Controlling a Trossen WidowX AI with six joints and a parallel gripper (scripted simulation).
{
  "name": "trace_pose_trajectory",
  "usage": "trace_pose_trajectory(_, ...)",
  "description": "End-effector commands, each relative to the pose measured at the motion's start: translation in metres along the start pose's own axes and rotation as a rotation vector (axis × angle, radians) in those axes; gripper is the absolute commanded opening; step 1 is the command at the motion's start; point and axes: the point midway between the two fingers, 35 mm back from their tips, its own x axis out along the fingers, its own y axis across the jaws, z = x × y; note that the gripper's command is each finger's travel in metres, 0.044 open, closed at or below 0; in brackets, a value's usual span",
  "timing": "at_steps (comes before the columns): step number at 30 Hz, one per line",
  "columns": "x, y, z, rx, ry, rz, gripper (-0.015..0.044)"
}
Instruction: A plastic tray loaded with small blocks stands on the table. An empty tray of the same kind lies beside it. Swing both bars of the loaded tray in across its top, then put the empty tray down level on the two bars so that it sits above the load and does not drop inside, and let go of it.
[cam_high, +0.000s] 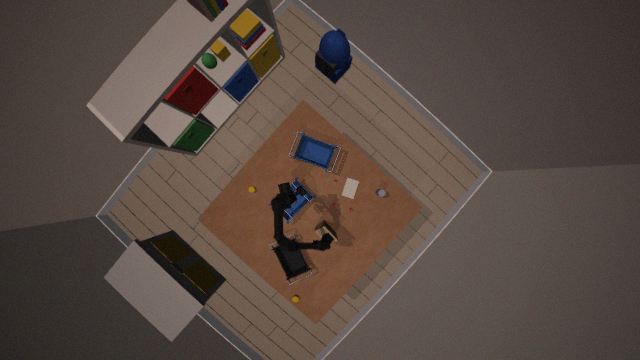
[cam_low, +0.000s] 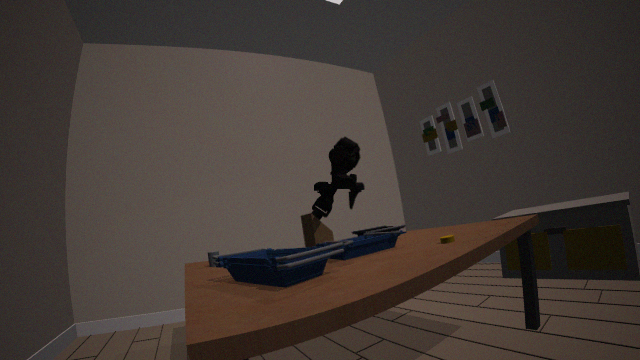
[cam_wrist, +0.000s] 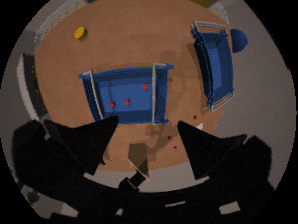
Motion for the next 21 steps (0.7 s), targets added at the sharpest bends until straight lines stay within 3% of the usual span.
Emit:
trace_pose_trajectory(1, 0.006, 0.066, -0.005, -0.016, 0.003, -0.096, 0.044)
trace_pose_trajectory(11, 0.05, 0.212, -0.095, -0.01, -0.045, -0.294, 0.044)
trace_pose_trajectory(21, 0.074, 0.285, -0.225, 0.039, -0.165, -0.207, 0.044)
